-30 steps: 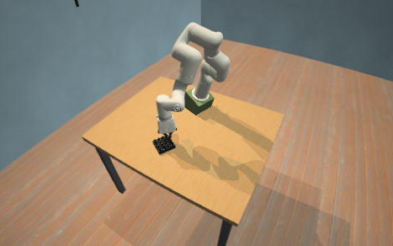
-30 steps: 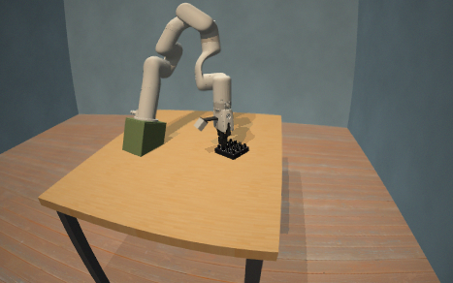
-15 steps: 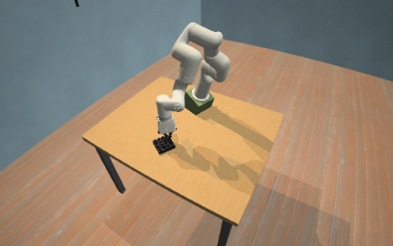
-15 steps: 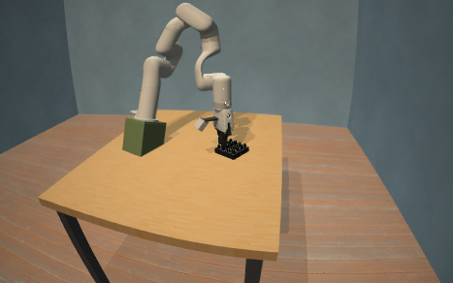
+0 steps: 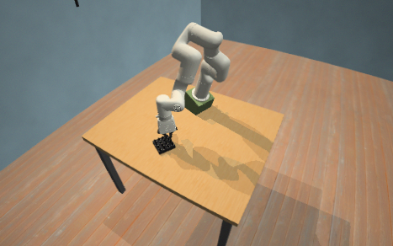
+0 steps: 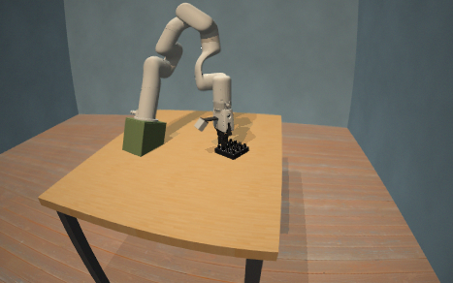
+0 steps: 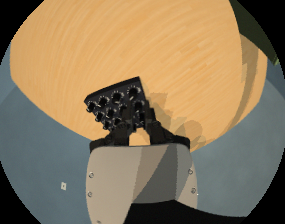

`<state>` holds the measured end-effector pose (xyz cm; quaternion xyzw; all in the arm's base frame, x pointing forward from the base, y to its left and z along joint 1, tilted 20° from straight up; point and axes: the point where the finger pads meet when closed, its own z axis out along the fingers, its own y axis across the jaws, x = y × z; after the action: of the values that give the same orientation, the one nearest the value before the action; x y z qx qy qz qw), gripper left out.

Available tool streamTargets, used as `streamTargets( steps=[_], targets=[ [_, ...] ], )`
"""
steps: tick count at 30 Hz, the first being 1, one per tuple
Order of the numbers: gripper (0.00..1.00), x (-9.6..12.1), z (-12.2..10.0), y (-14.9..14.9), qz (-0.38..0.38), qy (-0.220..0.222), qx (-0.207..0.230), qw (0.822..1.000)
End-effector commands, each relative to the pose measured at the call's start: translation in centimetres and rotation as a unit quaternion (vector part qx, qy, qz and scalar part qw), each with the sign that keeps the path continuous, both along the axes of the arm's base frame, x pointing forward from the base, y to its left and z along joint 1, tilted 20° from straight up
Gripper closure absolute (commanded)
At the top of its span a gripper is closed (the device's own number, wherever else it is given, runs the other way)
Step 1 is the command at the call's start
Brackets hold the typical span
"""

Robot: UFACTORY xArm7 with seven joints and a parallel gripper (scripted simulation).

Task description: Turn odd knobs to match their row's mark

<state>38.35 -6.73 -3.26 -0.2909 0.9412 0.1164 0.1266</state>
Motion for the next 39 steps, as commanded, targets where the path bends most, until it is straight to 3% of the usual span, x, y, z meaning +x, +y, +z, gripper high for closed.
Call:
streamTargets(
  steps=[1, 17, 29, 39],
  targets=[
    [0.81, 0.1, 0.1, -0.1, -0.001, -0.001, -0.001, 1.0],
    [0.81, 0.1, 0.2, -0.2, -0.001, -0.001, -0.001, 1.0],
    [0.81, -0.4, 2.8, -0.9, -0.001, -0.001, -0.001, 1.0],
    [0.81, -0.5, 3.5, -1.2, -0.001, -0.001, -0.001, 1.0]
  ],
)
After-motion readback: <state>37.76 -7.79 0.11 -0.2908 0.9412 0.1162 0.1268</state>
